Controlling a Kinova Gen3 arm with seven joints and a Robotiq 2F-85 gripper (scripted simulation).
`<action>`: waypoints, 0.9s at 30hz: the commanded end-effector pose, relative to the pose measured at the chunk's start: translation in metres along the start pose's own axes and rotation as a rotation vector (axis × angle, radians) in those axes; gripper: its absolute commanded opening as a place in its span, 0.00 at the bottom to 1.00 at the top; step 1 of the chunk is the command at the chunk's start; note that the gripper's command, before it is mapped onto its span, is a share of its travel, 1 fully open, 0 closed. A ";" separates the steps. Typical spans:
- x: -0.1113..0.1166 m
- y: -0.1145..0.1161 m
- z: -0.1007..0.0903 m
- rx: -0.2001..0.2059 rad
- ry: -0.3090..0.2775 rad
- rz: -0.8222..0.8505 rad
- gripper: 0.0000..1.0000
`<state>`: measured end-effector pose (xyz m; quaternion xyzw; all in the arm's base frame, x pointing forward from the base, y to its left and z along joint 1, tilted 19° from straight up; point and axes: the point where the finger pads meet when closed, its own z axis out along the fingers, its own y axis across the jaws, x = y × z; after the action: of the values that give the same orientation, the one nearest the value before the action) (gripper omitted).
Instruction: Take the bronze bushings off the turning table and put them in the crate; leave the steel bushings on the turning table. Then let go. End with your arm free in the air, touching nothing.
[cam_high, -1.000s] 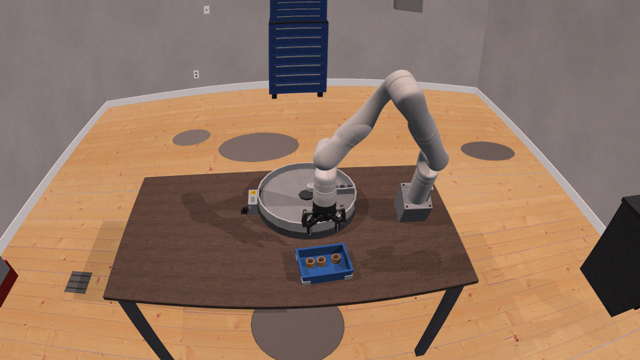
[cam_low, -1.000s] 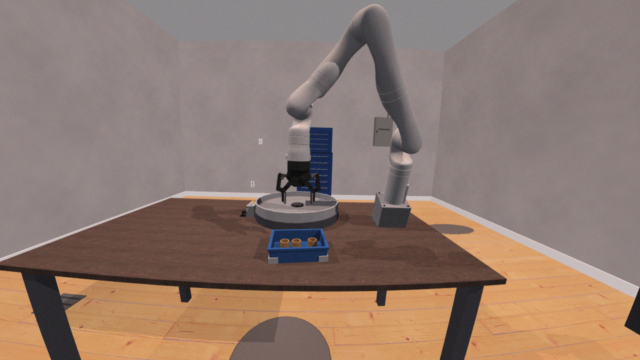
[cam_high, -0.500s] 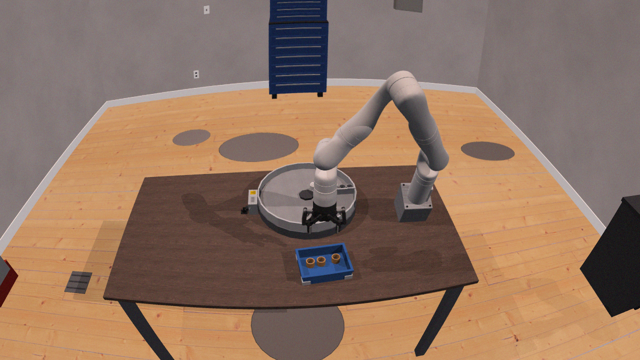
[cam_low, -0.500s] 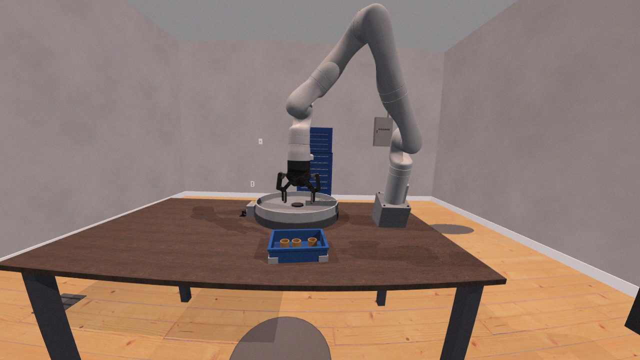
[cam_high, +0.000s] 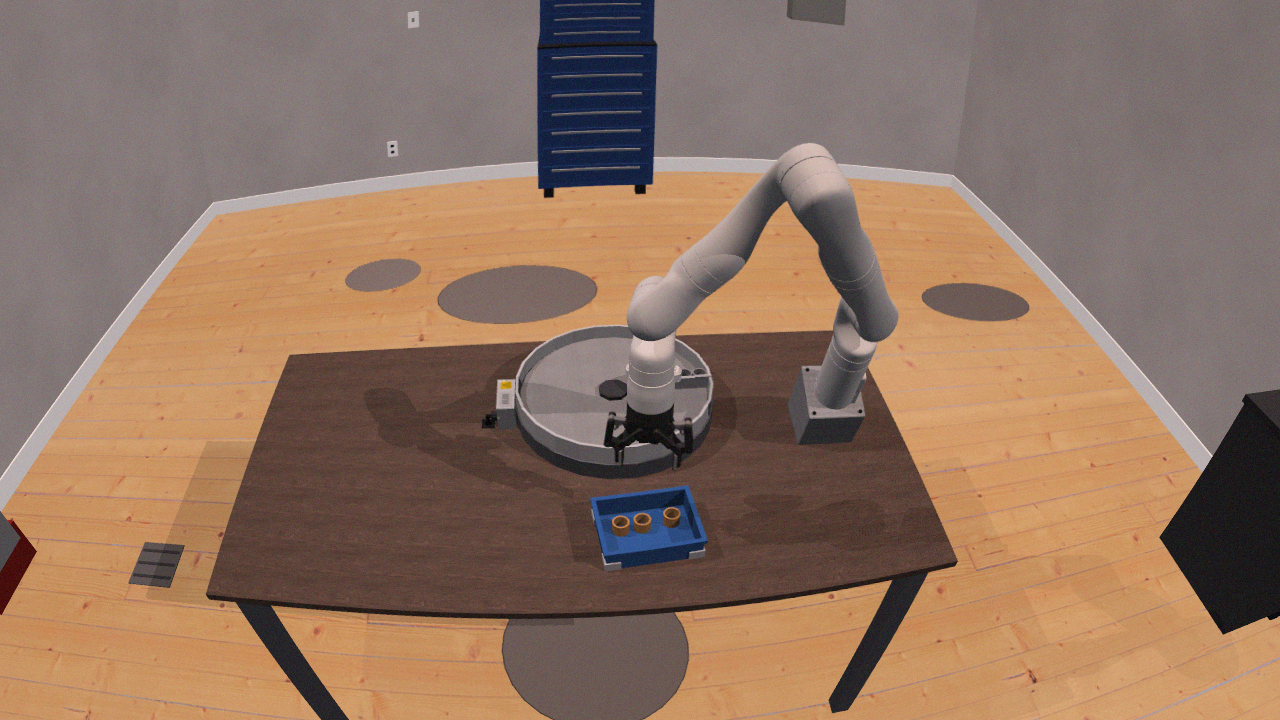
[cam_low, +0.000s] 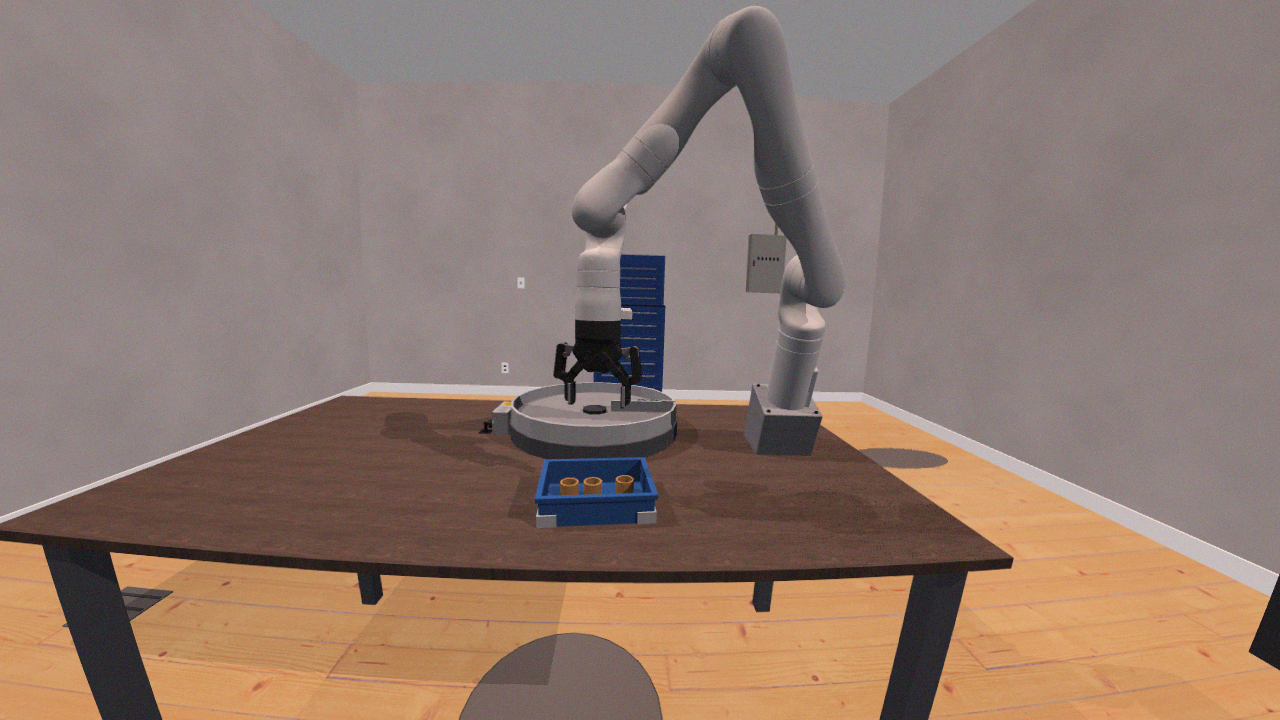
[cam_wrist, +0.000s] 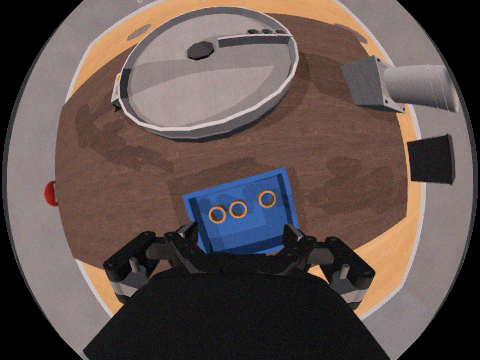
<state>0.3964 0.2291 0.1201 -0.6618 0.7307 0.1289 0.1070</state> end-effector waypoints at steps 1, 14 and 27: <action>-0.001 0.000 -0.002 0.002 0.001 0.087 1.00; -0.001 0.000 -0.003 0.003 0.000 0.182 1.00; -0.002 0.000 -0.006 0.003 0.000 0.420 1.00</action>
<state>0.3963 0.2288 0.1254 -0.4943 0.8531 0.1474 0.0778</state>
